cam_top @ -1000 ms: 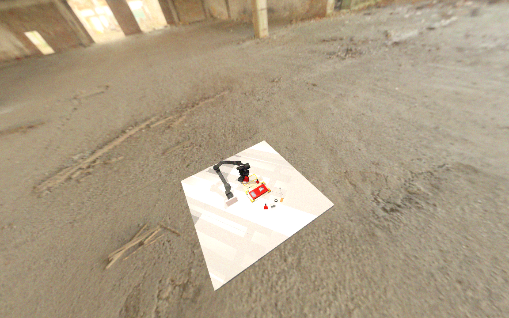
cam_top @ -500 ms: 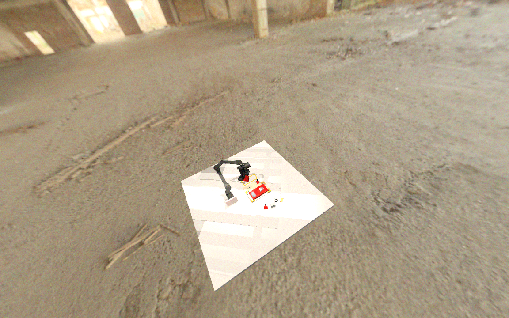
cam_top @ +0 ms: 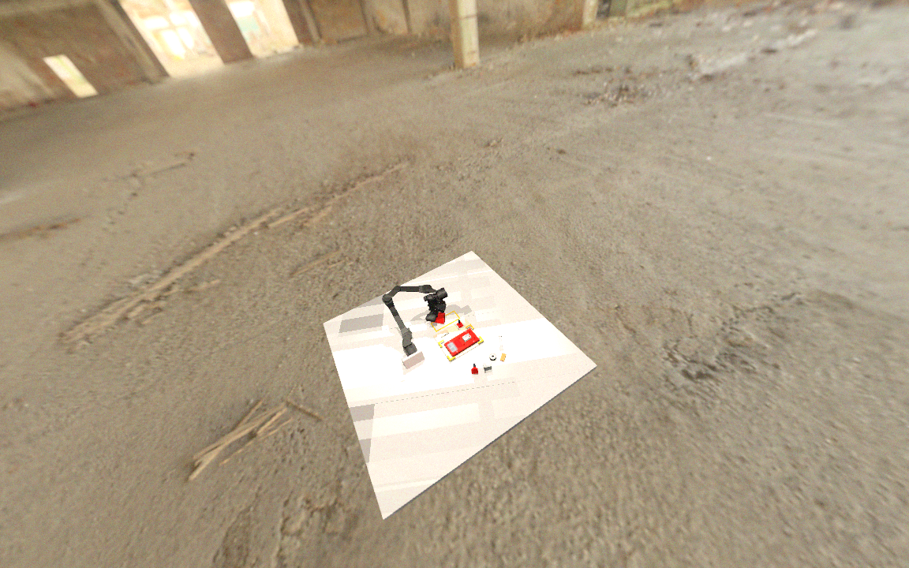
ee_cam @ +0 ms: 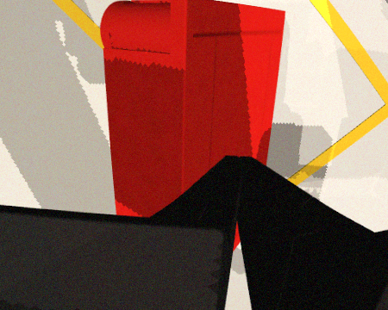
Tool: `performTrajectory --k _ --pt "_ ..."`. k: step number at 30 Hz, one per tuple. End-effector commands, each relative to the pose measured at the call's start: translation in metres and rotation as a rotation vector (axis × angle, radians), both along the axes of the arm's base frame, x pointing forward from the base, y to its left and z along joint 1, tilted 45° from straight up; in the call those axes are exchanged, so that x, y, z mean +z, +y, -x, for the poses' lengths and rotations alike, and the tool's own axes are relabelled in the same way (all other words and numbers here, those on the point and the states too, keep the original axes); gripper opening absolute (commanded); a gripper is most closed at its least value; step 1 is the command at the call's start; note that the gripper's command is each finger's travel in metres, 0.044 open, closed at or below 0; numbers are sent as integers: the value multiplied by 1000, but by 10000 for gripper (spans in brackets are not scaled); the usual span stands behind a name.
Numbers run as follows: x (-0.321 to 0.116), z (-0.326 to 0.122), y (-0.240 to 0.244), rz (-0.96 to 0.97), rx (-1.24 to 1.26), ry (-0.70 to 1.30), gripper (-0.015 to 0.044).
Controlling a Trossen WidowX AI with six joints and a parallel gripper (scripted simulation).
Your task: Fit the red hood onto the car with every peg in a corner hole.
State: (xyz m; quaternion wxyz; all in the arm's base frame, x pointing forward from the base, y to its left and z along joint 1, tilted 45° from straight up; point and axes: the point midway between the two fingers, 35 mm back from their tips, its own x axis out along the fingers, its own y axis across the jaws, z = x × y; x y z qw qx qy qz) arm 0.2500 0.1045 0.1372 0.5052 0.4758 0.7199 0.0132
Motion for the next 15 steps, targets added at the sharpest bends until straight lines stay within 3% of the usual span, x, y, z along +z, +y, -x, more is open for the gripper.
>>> performTrajectory --k 1,15 --pt "2 -2 3 -5 -1 3 0" --pt "56 -4 -56 -9 -17 1 0"
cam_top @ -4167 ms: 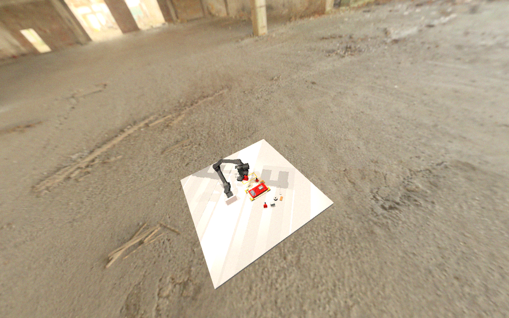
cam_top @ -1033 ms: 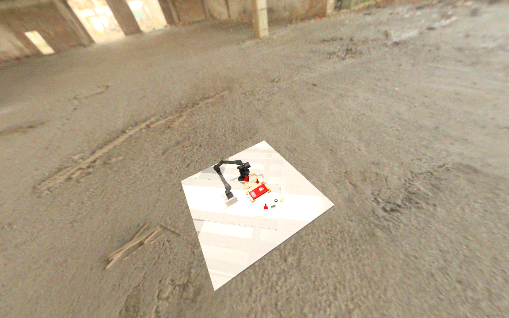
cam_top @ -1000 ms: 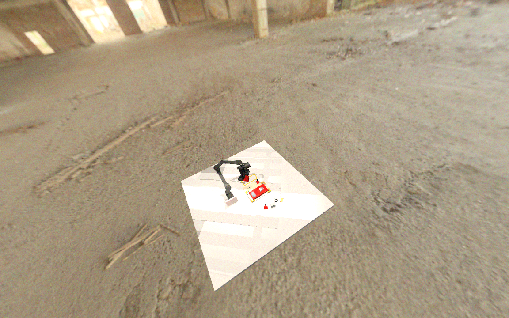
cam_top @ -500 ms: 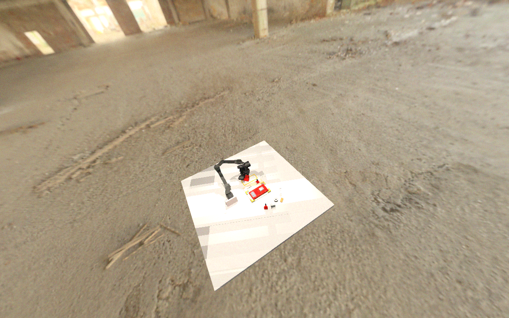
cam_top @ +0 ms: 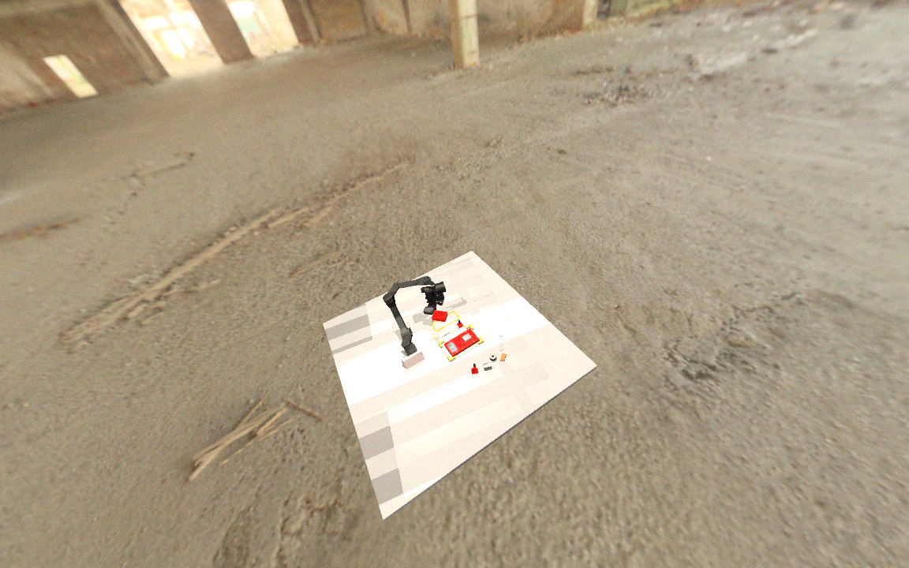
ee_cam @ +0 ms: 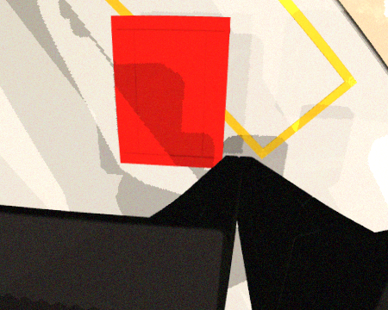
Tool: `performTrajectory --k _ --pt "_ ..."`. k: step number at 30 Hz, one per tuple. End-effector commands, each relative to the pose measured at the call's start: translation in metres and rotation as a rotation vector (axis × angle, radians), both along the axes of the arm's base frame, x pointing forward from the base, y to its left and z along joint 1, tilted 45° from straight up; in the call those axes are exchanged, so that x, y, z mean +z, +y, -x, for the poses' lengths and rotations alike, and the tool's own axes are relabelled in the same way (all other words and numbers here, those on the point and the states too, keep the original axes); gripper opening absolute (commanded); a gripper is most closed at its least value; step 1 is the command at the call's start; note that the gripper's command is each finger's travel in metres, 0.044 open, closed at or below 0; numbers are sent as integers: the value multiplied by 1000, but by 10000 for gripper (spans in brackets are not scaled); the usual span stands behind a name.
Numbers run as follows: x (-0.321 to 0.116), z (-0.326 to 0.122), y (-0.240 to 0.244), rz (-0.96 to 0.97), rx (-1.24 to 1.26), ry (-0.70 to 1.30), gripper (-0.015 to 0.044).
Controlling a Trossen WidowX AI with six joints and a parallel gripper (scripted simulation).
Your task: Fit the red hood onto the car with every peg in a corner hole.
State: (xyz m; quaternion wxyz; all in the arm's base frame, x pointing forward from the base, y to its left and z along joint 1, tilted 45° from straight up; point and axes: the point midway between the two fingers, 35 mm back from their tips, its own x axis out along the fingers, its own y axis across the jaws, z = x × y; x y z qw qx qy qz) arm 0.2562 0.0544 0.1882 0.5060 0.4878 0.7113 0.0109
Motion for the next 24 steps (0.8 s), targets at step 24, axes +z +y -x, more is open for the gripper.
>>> performTrajectory --k 24 --pt "-1 -7 11 3 5 1 79"
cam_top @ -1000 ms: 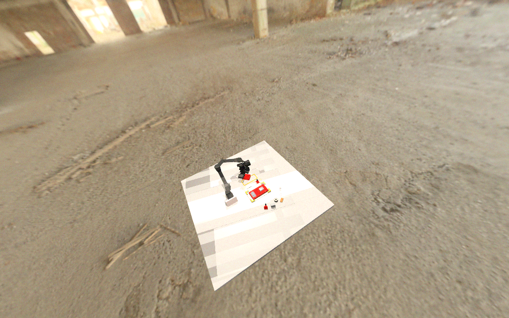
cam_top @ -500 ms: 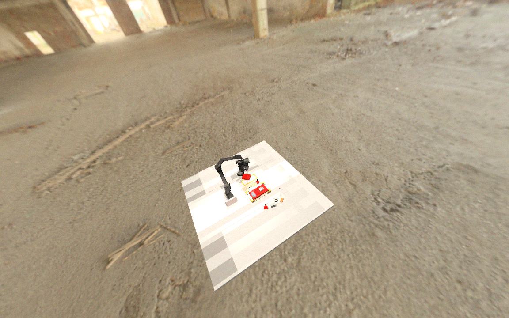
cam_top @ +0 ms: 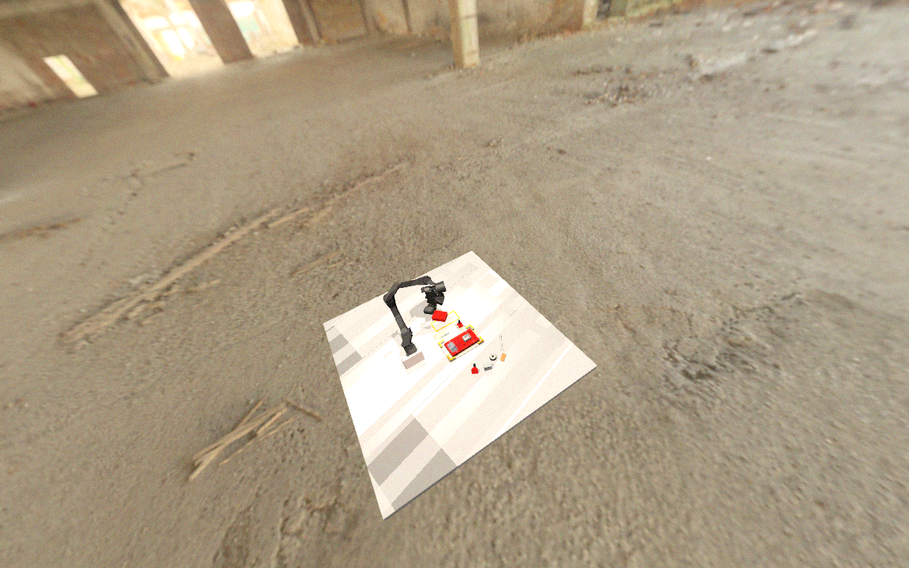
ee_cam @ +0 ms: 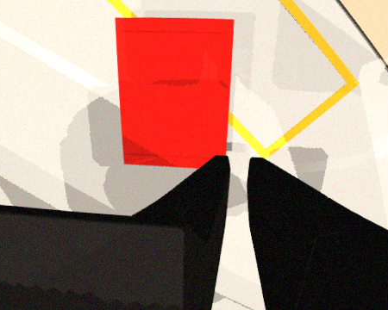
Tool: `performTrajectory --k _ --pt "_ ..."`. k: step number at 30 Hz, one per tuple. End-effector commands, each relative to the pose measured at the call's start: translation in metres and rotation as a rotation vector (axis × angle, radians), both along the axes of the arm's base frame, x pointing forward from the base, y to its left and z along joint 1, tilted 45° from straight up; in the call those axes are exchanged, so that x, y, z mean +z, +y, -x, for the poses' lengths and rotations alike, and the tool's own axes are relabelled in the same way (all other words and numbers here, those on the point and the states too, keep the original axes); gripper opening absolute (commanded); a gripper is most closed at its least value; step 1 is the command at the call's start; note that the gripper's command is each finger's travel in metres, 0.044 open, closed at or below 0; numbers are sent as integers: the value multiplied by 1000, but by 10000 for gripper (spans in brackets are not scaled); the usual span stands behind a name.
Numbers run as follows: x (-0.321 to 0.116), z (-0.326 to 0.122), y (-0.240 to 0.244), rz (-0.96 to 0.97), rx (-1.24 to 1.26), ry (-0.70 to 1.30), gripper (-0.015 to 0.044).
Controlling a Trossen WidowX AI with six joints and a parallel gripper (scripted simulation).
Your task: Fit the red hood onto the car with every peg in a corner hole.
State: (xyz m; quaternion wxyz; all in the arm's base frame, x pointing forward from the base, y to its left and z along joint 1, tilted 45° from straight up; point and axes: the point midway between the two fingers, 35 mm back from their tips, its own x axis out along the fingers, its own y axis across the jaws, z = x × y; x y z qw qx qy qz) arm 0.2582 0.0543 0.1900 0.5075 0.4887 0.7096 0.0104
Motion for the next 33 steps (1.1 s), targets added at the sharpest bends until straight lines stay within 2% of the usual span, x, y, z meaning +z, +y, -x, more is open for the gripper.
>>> performTrajectory --k 1,5,14,33 --pt "-5 -9 20 2 13 6 105" --pt "-11 -20 54 -1 30 12 210" --pt "-14 -21 57 -1 30 12 440" --pt "-24 -21 67 0 30 11 440"
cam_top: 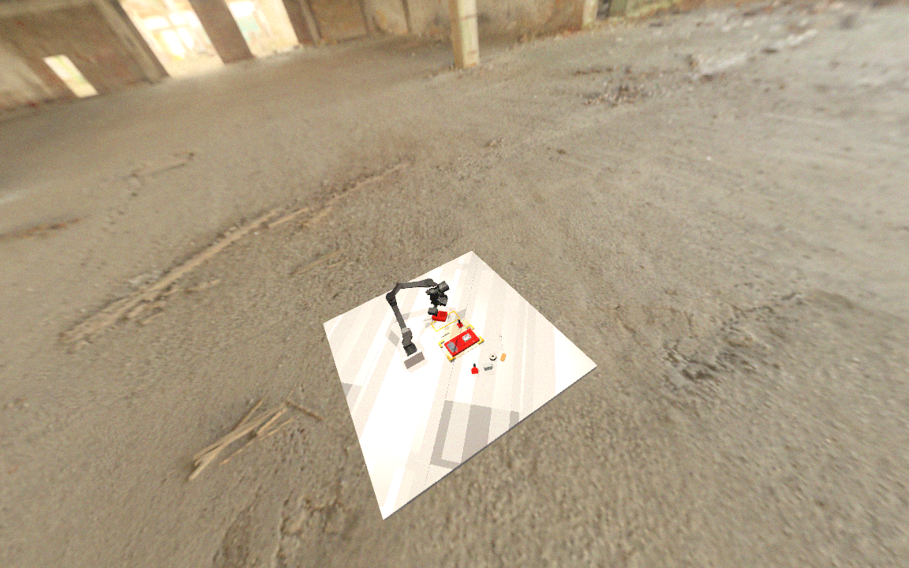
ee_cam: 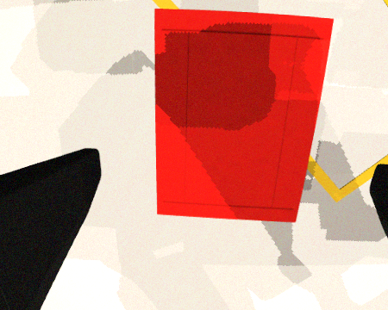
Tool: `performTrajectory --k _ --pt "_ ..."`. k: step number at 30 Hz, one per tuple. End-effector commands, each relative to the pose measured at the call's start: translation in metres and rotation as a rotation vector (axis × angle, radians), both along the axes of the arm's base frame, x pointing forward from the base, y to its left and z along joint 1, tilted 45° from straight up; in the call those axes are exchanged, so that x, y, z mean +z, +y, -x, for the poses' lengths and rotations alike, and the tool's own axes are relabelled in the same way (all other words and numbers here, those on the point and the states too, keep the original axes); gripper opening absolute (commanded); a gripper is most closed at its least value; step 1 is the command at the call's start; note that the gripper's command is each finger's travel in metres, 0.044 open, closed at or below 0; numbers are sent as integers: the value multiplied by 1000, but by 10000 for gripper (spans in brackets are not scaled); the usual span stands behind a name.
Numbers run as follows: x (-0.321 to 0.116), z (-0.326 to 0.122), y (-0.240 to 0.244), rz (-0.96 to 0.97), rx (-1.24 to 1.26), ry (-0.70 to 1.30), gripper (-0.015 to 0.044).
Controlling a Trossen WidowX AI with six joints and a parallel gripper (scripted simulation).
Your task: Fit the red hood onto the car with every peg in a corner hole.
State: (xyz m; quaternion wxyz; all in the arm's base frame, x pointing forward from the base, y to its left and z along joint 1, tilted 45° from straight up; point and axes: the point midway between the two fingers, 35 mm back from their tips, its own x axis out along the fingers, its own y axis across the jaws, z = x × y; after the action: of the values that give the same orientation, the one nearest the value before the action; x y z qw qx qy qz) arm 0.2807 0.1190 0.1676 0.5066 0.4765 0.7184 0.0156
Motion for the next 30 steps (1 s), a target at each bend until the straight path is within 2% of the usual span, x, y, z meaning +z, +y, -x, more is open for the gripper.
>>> performTrajectory --k 1,30 --pt "-3 1 3 -4 -1 7 440" --pt "-19 2 19 -6 -1 6 440"
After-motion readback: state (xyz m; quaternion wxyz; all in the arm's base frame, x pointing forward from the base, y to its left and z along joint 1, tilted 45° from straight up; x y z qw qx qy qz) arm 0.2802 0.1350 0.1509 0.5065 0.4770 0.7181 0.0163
